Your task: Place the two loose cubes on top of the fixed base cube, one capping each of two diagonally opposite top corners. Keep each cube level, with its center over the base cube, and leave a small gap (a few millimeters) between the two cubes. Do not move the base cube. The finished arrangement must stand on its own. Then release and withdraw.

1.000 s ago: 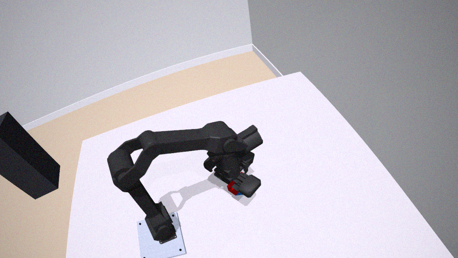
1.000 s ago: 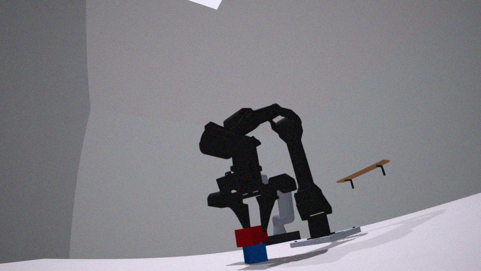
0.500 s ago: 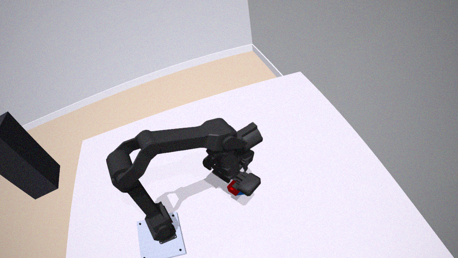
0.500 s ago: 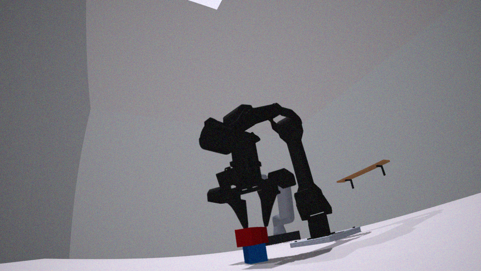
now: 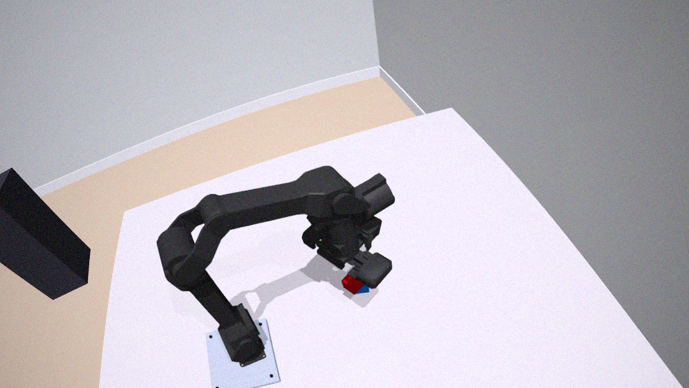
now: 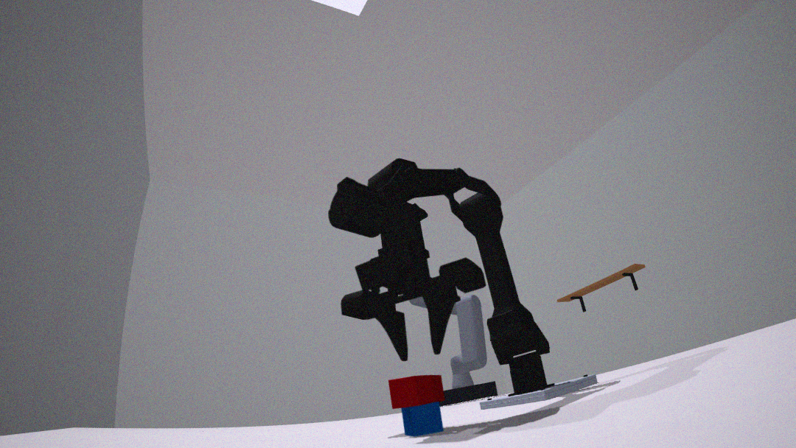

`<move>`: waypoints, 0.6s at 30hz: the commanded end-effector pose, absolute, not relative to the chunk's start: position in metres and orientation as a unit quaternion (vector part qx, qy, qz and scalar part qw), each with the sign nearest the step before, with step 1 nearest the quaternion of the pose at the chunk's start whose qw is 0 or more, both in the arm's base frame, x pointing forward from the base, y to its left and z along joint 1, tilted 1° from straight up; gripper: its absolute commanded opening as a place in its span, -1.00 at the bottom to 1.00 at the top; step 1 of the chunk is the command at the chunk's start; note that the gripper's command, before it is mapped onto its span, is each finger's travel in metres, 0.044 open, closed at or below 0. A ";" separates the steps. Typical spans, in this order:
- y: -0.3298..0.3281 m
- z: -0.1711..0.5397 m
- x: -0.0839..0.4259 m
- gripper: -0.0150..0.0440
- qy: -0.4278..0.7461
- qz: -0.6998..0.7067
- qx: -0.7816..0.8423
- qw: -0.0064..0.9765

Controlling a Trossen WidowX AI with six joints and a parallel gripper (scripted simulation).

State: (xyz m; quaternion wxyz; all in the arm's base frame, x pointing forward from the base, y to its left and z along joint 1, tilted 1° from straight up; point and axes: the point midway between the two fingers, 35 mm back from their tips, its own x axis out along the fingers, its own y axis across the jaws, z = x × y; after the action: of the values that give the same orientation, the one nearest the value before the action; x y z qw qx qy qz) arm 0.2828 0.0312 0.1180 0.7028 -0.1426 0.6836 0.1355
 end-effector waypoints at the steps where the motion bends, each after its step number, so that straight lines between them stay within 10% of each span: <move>1: 0.031 0.126 0.283 0.20 0.682 0.135 -0.142 0.704; 15: 0.031 0.146 0.283 0.20 0.682 0.135 -0.142 0.704; 18: 0.031 0.148 0.282 0.47 0.682 0.136 -0.143 0.704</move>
State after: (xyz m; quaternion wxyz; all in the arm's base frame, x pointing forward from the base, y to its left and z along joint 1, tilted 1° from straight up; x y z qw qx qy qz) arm 0.2822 0.0314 0.1446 0.7030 -0.1427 0.6833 0.1359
